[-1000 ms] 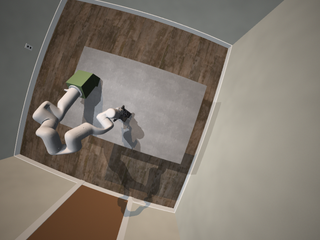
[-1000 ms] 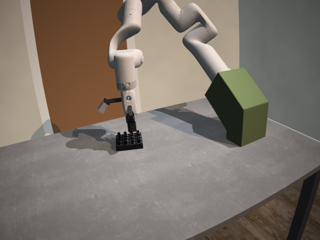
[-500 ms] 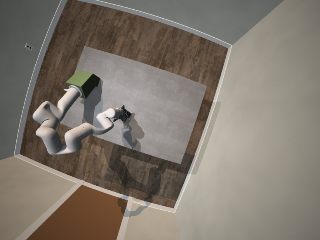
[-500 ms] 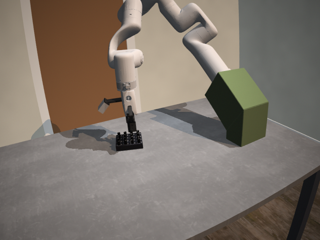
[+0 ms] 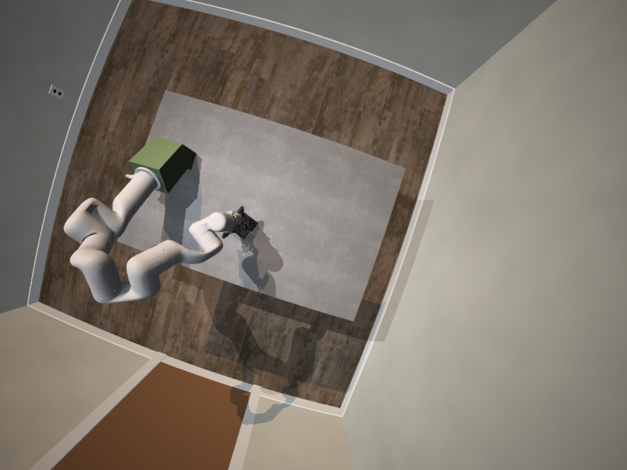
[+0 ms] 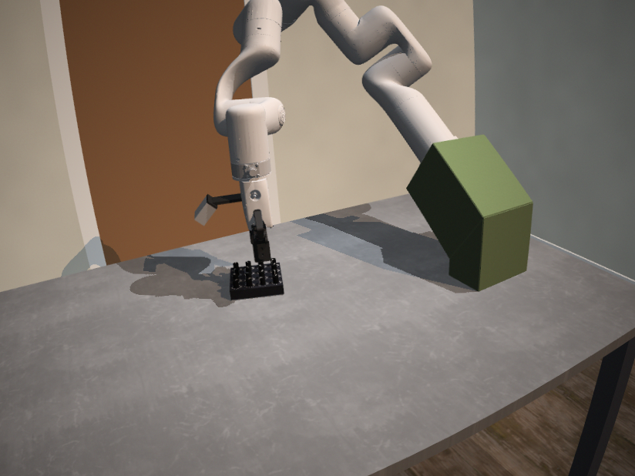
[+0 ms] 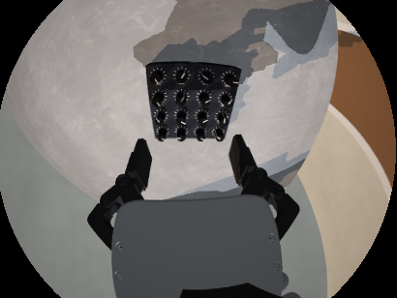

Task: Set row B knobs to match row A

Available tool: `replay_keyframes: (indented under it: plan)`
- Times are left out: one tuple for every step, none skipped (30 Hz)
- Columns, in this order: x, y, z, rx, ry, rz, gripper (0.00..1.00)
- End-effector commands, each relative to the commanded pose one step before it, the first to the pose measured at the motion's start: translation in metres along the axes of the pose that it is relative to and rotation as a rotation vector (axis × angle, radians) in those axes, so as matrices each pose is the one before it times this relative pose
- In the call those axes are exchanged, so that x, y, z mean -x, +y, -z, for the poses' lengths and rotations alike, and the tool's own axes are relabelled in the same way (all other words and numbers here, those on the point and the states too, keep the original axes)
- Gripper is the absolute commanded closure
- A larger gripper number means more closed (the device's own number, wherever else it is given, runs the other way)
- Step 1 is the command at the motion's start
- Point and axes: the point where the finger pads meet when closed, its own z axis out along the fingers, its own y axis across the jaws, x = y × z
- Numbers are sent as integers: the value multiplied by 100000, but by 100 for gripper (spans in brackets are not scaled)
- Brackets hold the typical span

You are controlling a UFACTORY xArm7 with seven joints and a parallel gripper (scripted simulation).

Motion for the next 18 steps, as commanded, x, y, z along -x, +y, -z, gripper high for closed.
replay_keyframes:
  plan:
    - [-99, -131, 137, -275, 299, 69, 0]
    - [0, 0, 0, 0, 0, 0, 0]
    - [3, 0, 0, 0, 0, 0, 0]
    - [0, 0, 0, 0, 0, 0, 0]
    - [0, 0, 0, 0, 0, 0, 0]
    - [8, -1, 0, -1, 1, 0, 0]
    - [16, -1, 0, -2, 1, 1, 0]
    - [25, -2, 0, -4, 2, 1, 0]
    - [36, -2, 0, -5, 3, 1, 0]
    - [48, -3, 0, -7, 4, 2, 0]
    - [61, -4, 0, -9, 5, 2, 0]
    - [75, -4, 0, -11, 5, 3, 0]
    - [89, -5, 0, -13, 6, 3, 0]
    - [103, -6, 0, -16, 7, 4, 0]
    - [122, -8, 0, -2, 1, 1, 0]
    - [137, -8, -1, 1, 0, 0, 0]
    - [150, -9, -1, 1, -1, 0, 0]
    - [164, -10, -1, 1, -1, 0, 0]
